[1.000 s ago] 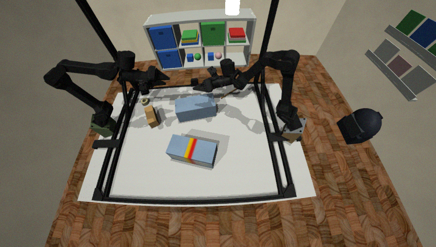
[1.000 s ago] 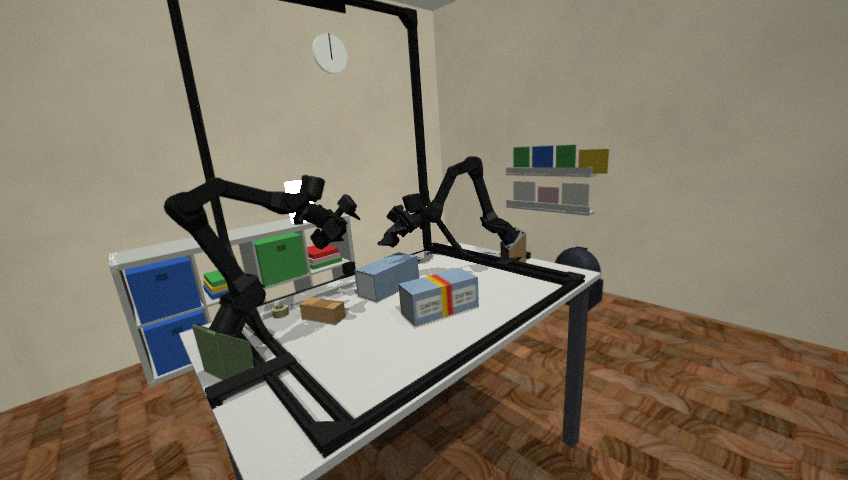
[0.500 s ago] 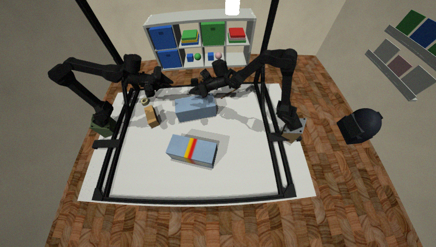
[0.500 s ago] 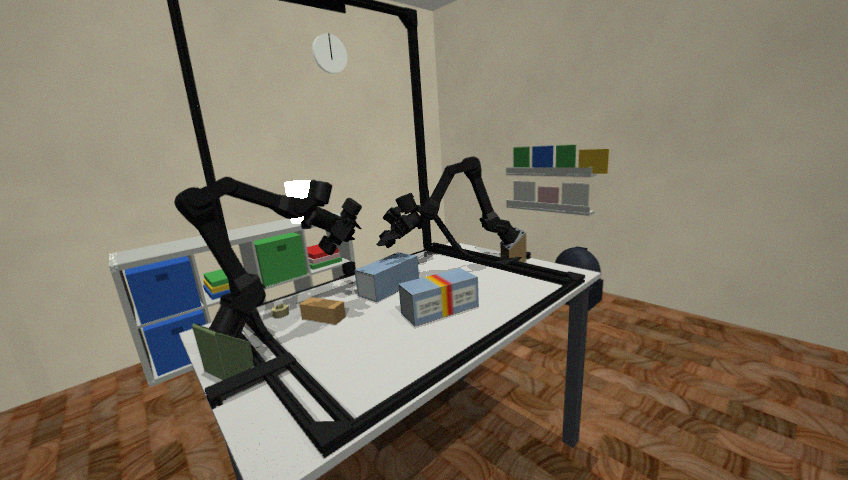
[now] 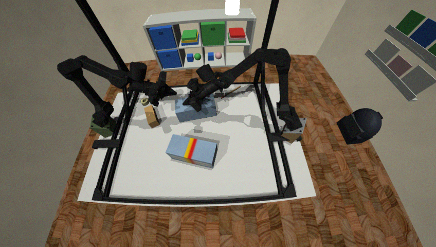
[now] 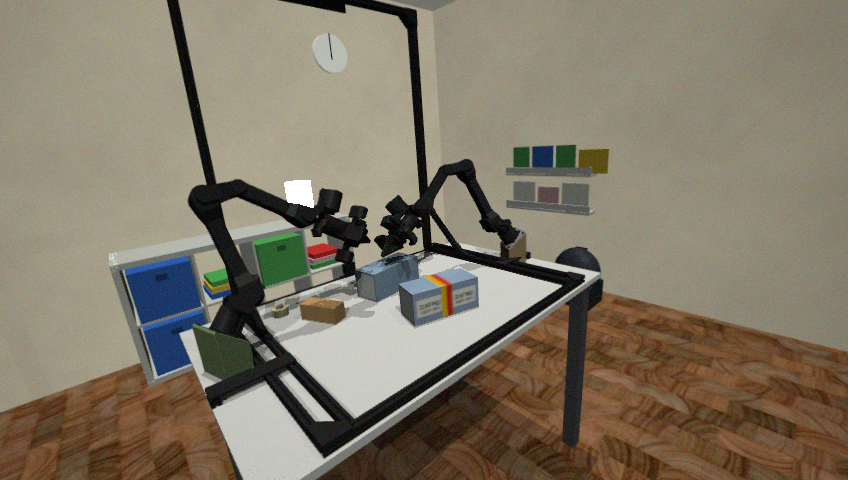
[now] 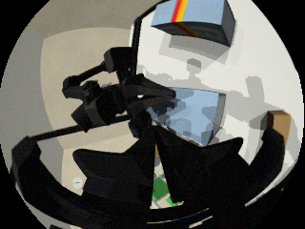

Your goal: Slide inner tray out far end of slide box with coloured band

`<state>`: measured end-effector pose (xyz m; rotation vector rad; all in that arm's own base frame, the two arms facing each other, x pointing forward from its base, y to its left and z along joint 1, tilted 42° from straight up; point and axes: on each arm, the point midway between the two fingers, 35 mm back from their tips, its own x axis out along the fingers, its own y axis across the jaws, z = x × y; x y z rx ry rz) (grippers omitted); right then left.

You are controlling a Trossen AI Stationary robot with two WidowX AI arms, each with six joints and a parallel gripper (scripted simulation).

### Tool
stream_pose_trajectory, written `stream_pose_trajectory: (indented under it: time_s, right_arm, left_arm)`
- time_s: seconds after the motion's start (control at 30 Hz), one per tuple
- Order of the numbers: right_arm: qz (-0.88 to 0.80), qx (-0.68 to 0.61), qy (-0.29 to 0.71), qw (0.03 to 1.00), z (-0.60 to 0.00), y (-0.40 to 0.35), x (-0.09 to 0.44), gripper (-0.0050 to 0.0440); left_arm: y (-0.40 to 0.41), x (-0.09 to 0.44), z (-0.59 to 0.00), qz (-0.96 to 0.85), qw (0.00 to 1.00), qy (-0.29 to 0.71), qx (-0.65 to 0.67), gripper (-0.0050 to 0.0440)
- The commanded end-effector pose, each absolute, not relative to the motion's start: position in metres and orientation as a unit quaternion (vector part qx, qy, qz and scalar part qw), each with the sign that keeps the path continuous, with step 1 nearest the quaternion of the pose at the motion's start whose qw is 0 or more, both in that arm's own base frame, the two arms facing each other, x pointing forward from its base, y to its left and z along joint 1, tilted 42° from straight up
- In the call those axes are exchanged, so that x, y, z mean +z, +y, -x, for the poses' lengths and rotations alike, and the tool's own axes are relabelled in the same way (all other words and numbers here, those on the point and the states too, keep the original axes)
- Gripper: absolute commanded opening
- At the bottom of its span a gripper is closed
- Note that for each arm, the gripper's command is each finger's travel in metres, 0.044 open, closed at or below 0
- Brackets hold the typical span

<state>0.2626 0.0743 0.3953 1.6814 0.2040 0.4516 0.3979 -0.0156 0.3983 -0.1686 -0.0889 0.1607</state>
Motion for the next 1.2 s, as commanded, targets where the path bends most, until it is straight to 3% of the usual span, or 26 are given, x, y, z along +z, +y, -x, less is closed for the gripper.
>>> stream_pose_trajectory:
  time_s: [0.0, 0.73, 1.07, 1.17]
  right_arm:
    - [-0.701, 0.190, 0.077, 0.683, -0.277, 0.065, 0.384, 0.0000]
    - [-0.506, 0.143, 0.007, 0.850, -0.315, -0.001, 0.351, 0.0000]
    - [-0.407, 0.113, -0.016, 0.906, -0.323, -0.036, 0.335, 0.0000]
    - [-0.429, 0.127, 0.016, 0.894, -0.328, -0.014, 0.321, 0.0000]
  left_arm:
    - [0.000, 0.391, -0.412, 0.134, 0.988, 0.004, 0.077, 0.0000]
    - [0.088, 0.355, -0.410, 0.435, 0.872, 0.164, 0.154, 0.0000]
    - [0.125, 0.343, -0.386, 0.586, 0.753, 0.206, 0.217, 0.0000]
    - [0.131, 0.333, -0.398, 0.630, 0.714, 0.200, 0.232, 0.0000]
